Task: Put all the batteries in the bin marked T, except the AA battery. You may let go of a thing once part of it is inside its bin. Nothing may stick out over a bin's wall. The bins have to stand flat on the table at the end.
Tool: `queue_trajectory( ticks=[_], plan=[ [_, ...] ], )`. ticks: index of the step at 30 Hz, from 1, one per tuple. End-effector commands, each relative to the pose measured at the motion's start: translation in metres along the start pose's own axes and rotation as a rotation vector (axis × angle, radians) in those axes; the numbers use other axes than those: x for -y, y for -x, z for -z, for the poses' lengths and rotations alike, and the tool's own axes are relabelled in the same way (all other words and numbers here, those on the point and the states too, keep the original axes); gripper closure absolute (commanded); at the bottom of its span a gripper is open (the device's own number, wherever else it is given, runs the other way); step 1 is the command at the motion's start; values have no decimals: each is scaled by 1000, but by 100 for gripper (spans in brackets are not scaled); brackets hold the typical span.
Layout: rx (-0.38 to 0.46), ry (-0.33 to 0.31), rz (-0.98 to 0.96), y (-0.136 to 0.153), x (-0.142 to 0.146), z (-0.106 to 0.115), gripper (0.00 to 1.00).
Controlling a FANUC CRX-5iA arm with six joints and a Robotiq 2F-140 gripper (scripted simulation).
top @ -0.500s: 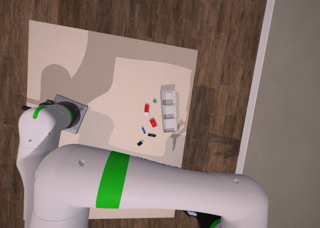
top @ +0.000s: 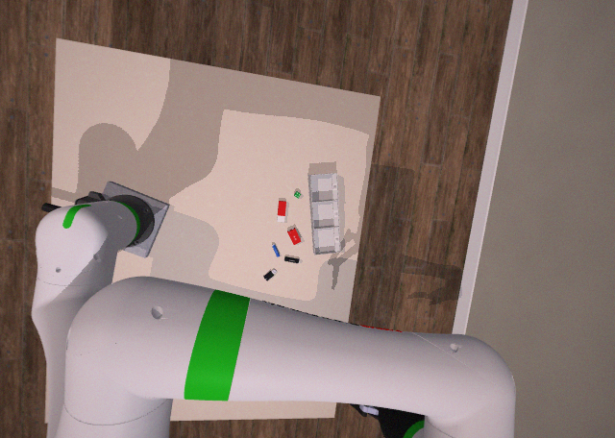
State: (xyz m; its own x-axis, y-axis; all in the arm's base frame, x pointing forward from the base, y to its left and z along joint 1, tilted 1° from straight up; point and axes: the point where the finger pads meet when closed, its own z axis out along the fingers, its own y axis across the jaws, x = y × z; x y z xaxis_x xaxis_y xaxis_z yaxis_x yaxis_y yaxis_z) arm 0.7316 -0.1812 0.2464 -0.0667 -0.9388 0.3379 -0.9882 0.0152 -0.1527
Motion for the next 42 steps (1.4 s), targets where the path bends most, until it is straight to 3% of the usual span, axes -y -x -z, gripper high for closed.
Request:
queue_trajectory(
  ticks=[1,2,3,7,10,42],
  plan=[
    [0,-1,0,0,0,0,0],
    [0,-1,0,0,0,0,0],
    [0,-1,0,3,-1,-7,95],
    [0,-1,0,14,-6,-38,95],
    [0,-1,0,16,-7,-43,95],
    [180,-30,782,137,-106,32,95]
  ],
)
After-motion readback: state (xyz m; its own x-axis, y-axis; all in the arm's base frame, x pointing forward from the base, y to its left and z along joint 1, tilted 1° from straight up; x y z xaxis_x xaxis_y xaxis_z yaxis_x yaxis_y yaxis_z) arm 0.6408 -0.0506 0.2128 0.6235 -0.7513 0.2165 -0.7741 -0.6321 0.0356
